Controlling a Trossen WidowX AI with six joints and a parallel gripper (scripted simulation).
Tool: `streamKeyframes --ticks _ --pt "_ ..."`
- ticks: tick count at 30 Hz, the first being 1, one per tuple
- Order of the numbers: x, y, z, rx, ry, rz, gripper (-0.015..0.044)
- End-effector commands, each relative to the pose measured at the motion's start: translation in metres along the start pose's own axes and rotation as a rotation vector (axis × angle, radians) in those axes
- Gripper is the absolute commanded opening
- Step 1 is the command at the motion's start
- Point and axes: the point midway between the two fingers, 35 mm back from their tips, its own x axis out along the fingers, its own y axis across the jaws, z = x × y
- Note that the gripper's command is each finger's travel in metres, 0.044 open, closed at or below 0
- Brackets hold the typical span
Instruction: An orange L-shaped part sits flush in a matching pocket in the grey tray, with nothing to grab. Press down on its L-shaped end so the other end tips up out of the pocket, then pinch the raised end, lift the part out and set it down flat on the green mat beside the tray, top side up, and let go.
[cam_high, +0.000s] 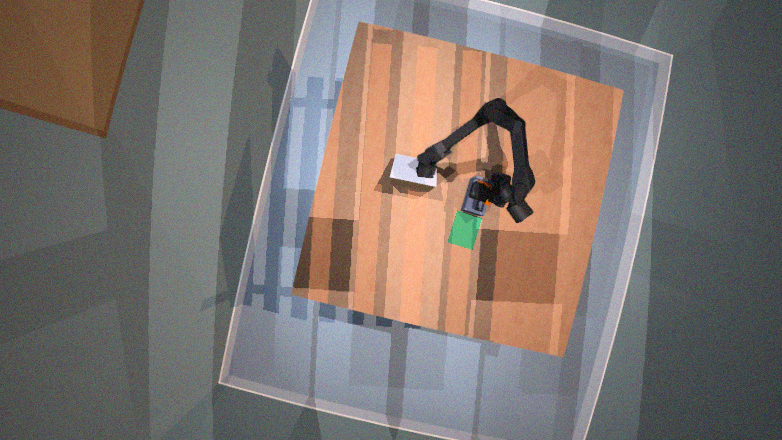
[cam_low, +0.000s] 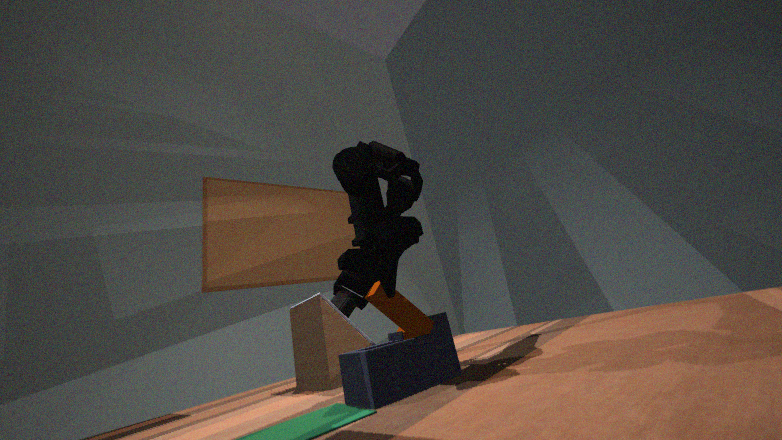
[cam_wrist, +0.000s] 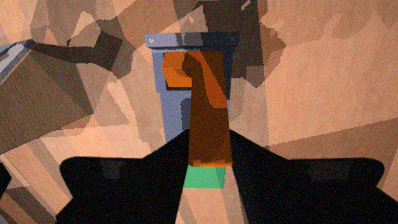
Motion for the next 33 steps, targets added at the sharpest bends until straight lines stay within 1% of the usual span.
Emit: streamKeyframes --ticks 1,15,23,33 --pt "-0.008 0.0 0.0 -0.005 0.0 0.0 0.0" --pt "-0.03 0.0 0.0 -0.005 0.0 0.0 0.0" --pt "-0.031 0.0 -0.001 -0.005 0.0 0.0 0.0" --pt "-0.029 0.002 -0.038 -0.005 0.002 -0.001 0.0"
